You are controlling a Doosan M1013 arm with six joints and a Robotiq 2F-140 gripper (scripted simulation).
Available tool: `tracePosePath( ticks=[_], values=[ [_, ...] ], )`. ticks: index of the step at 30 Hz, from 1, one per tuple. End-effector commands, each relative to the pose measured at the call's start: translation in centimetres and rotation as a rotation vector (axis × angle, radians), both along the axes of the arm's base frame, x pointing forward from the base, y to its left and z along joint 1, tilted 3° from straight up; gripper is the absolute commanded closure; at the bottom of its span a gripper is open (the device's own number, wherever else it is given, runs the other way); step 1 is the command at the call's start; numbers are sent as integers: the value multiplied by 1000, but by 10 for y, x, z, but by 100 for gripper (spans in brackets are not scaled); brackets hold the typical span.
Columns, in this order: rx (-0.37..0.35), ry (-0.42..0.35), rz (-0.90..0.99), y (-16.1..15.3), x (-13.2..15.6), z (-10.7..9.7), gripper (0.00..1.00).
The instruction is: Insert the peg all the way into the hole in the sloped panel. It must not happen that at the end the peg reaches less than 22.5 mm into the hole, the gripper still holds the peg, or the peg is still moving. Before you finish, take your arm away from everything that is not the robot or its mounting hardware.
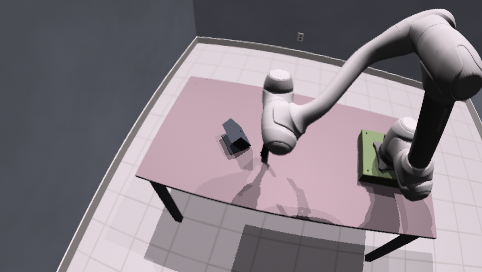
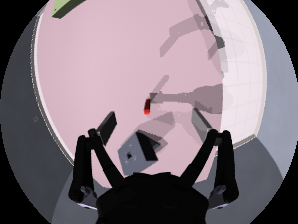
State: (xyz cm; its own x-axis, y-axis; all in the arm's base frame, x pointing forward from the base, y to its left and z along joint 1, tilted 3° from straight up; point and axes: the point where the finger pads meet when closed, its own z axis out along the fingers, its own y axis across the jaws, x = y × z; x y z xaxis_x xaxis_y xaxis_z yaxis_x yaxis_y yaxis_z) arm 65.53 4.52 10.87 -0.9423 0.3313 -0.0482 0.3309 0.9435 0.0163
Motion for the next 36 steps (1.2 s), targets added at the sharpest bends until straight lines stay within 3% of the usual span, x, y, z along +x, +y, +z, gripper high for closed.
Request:
tracePosePath(
  ticks=[1,36],
  values=[
    [-3,-3,68,-15,8,-5,0],
    [-5,-4,100,-23,15,-50,0]
  ],
)
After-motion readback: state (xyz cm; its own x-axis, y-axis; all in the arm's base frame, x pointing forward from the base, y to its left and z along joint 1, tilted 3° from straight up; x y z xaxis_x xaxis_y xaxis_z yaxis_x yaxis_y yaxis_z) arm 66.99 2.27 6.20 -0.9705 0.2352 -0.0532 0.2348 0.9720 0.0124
